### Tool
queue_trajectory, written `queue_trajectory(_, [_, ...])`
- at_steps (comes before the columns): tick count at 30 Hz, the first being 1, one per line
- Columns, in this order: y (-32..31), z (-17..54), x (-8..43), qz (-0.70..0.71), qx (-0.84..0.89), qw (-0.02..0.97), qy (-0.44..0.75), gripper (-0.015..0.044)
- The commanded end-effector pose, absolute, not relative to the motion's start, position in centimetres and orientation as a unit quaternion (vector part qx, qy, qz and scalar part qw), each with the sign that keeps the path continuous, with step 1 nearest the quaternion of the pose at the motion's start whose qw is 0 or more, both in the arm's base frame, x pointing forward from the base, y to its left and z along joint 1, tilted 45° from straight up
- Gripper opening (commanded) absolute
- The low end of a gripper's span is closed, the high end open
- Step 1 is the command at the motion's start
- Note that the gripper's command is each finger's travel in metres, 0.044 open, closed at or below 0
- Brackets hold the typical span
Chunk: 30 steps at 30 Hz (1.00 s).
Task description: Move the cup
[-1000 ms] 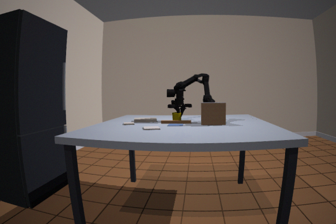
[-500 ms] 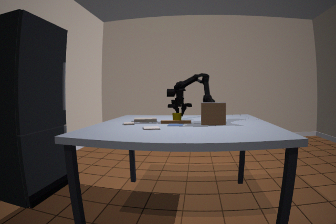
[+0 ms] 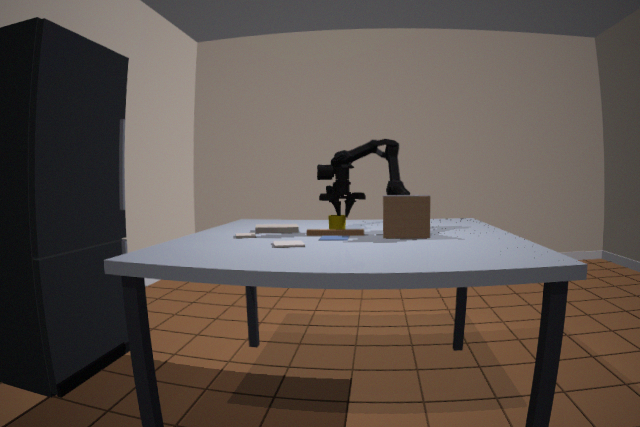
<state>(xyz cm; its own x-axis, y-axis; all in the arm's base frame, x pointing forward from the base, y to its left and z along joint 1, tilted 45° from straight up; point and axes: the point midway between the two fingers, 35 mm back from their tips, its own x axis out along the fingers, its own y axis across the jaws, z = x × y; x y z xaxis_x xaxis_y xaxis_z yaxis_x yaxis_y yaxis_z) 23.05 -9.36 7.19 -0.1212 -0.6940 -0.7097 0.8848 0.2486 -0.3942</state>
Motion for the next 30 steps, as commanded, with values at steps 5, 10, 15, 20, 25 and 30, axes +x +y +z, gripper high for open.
queue_trajectory(5, [-8.5, 8.1, 23.3, -0.603, 0.111, 0.655, 0.442, 0.0147])
queue_trajectory(10, [-8.0, 8.5, 23.4, -0.603, 0.110, 0.655, 0.442, 0.0147])
queue_trajectory(15, [-7.5, 9.0, 23.4, -0.603, 0.109, 0.655, 0.442, 0.0147])
queue_trajectory(20, [-7.2, 9.4, 23.4, -0.603, 0.109, 0.655, 0.442, 0.0147])
queue_trajectory(25, [-7.5, 9.1, 23.3, -0.603, 0.105, 0.655, 0.443, 0.0278])
queue_trajectory(30, [-7.4, 9.2, 23.4, -0.603, 0.106, 0.655, 0.443, 0.0409])
